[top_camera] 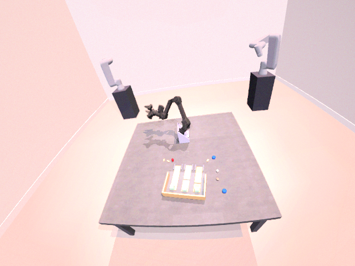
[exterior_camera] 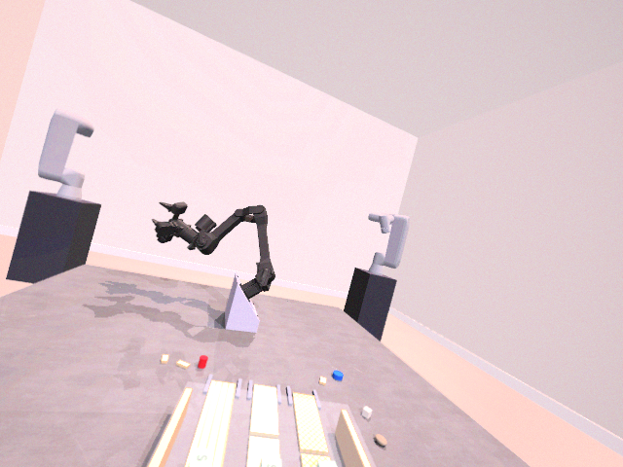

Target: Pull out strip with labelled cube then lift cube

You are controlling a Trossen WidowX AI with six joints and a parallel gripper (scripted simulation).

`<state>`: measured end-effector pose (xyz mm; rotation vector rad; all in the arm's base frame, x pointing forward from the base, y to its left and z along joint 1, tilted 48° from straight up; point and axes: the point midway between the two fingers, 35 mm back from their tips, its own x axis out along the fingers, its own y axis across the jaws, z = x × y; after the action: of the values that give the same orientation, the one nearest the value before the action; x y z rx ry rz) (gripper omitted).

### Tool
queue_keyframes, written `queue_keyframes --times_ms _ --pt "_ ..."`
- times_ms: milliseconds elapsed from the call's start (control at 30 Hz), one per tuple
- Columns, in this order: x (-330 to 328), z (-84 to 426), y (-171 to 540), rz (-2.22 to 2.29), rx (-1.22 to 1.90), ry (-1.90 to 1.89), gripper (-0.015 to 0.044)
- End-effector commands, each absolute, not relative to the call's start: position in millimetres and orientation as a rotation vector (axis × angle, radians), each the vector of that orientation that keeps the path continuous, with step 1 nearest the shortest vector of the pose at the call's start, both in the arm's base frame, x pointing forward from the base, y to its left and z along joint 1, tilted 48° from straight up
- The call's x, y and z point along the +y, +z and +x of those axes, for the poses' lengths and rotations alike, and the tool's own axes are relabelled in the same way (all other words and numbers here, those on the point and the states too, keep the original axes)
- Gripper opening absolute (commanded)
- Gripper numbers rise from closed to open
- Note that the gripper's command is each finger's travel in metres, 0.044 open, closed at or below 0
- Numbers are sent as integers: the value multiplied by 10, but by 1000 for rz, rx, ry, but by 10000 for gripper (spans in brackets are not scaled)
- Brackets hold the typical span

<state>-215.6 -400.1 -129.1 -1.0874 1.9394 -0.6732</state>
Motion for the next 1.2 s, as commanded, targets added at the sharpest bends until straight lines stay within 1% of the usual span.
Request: queue_keyframes --times_ms 0,100,267,433,600,867,1167 --pt "-4007 -2145 -1288 -1087 1934 -676 400" --pt "-4090 -1978 -1244 -1079 1851 -708 400" --pt "-4308 -1369 -1088 -1020 1571 -782 400" --pt "-4467 -566 -841 -948 1278 -783 400" --pt "-4445 224 -606 -829 1023 -734 400" --pt "-4060 1422 -239 -561 696 -571 400" --pt "-3163 2520 158 -172 465 -299 400"
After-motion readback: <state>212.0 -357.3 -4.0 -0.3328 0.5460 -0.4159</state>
